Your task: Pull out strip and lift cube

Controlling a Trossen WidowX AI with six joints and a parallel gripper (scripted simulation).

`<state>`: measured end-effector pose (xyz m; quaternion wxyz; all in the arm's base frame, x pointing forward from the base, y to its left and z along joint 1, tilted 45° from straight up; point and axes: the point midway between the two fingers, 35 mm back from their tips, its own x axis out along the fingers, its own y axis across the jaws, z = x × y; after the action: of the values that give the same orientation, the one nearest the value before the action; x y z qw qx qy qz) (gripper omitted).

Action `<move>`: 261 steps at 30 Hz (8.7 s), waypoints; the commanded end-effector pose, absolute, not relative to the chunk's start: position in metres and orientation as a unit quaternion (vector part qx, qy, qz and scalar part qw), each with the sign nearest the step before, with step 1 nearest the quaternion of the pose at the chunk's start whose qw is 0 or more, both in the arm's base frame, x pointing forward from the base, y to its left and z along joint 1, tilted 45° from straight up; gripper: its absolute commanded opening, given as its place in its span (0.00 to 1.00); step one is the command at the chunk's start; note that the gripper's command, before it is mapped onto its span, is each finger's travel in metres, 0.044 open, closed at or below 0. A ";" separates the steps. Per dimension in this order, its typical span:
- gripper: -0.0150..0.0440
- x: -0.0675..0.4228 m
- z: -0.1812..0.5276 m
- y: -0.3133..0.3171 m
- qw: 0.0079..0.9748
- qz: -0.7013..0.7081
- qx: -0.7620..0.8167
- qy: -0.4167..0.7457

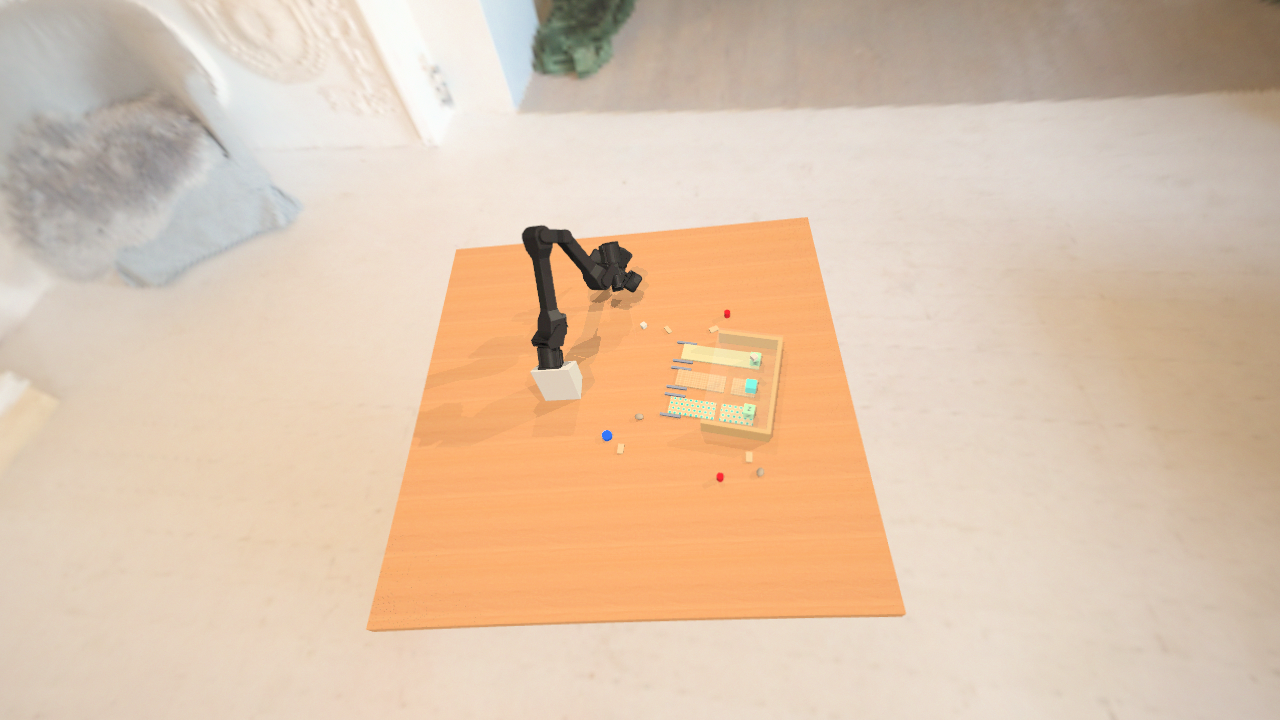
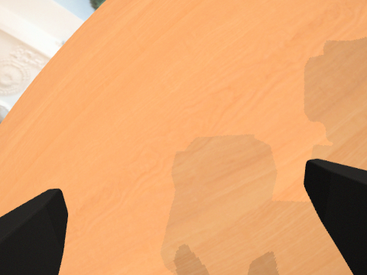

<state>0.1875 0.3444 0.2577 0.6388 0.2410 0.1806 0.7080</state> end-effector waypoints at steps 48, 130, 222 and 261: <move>0.53 0.358 0.055 -0.061 0.831 0.114 0.394 0.376; 0.25 0.420 0.018 0.114 0.637 0.169 0.370 0.655; 0.25 0.355 0.022 0.136 0.635 0.168 0.371 0.657; 0.25 0.298 0.030 0.150 0.633 0.168 0.371 0.658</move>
<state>0.3090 0.1443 0.0323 0.6408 0.3748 0.6493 0.1654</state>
